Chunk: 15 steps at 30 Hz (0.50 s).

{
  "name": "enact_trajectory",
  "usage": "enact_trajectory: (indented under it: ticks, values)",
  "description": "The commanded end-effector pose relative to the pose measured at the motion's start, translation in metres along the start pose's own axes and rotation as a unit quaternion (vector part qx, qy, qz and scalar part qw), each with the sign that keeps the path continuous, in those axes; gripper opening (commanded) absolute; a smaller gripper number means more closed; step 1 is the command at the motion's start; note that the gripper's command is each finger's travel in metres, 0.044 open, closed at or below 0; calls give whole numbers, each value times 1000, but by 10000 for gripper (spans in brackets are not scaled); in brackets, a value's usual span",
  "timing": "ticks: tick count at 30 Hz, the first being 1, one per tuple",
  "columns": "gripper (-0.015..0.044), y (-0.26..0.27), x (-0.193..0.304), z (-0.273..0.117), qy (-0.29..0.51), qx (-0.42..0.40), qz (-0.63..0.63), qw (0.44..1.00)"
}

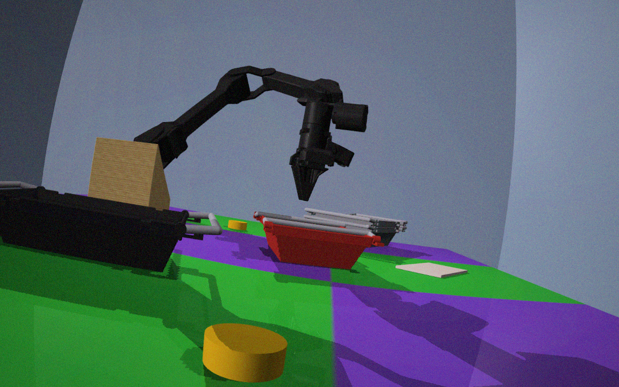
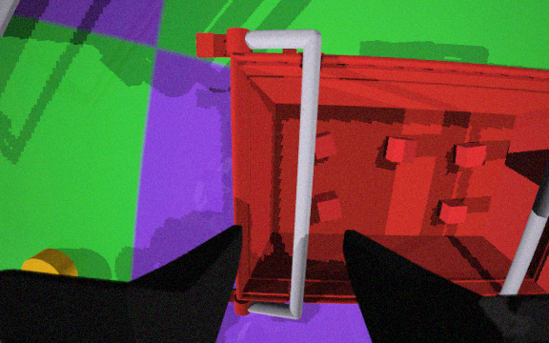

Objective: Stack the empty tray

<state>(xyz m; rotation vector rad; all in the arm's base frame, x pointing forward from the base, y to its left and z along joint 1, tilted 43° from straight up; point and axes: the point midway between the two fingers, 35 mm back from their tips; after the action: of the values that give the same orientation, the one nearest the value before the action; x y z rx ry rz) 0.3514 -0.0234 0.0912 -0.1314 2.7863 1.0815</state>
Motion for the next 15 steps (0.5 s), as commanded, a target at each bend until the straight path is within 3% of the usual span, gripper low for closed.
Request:
enact_trajectory:
  ticks: [1,5,6,15]
  values:
    - [341,-2,-3,-39,-7,6,-3,1000]
    - [440,0,1,-76,-7,5,-3,1000]
    - [440,-5,-1,-46,-6,4,-1,1000]
    - [440,-132,66,-57,-4,47,-4,999]
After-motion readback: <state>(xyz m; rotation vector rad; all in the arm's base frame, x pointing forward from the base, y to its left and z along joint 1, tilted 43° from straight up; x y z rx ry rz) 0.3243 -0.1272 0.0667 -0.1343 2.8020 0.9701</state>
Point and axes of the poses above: the point midway between the two fingers, 35 mm back from their tips, its own z axis out along the fingers, its own y axis across the jaws, x = y × z, and after that the axes turned 1 degree about -z, right-handed
